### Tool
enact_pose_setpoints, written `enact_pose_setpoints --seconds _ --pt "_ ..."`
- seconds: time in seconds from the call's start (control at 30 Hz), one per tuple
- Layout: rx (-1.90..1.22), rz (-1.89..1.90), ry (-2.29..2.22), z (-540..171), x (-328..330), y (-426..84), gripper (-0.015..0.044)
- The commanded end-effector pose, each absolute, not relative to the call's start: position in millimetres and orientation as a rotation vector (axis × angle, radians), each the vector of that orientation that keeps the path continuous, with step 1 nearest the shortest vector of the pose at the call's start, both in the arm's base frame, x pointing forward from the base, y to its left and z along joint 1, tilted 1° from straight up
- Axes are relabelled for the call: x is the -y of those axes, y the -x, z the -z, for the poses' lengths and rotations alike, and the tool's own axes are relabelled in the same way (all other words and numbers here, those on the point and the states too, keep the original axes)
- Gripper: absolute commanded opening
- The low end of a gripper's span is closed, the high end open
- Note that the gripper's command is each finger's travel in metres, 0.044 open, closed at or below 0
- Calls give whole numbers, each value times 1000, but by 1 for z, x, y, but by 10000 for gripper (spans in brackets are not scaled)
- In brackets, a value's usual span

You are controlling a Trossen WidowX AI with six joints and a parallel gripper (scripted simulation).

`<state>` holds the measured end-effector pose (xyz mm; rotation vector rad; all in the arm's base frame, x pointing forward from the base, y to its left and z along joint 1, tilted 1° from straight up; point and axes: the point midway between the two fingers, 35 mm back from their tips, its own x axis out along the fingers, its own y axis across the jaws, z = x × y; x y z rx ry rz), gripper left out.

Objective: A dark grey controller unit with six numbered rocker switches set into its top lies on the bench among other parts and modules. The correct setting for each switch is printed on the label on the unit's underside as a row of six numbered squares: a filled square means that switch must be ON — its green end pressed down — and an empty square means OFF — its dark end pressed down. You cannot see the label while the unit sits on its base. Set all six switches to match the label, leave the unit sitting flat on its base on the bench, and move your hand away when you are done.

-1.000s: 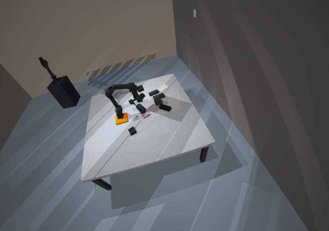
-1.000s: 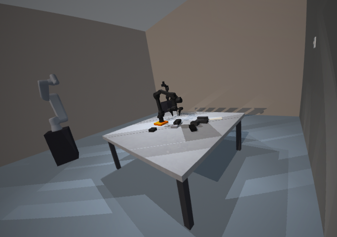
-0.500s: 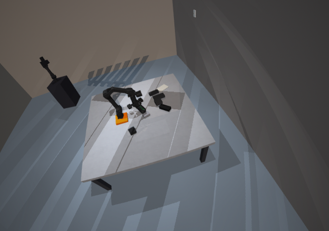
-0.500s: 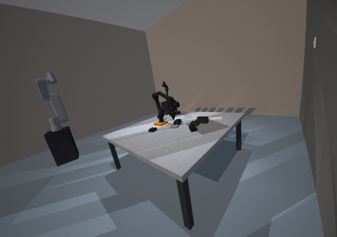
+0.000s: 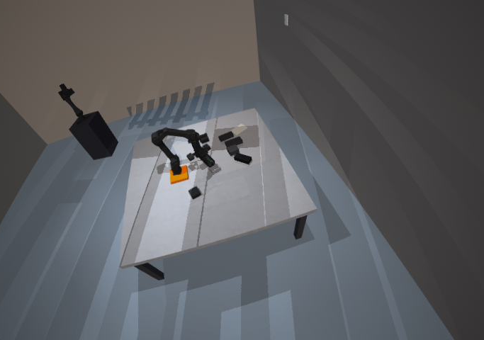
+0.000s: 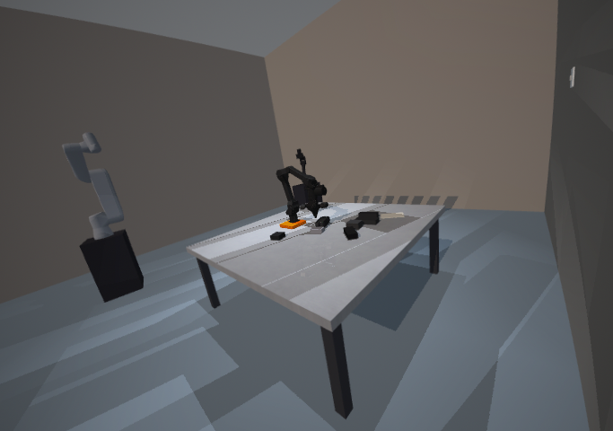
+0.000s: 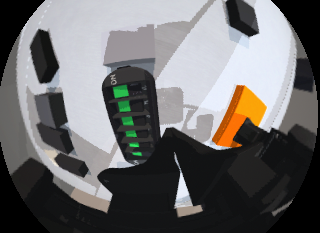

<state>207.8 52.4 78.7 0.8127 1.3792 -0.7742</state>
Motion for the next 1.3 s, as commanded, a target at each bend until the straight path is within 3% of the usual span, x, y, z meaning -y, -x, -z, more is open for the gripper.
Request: enact_pose_setpoints --seconds 0.0,0.03,0.37,0.7,1.0,1.27 --pt "-1379 774 -813 -79 -52 -208 0" --pt "-1379 774 -813 -79 -52 -208 0" --pt "-1380 775 -813 -129 -52 -206 263" --pt "-1380 775 -813 -129 -52 -206 0" --pt "-1380 775 -813 -129 -52 -206 0" --pt "-1384 777 -809 -127 -52 -204 210"
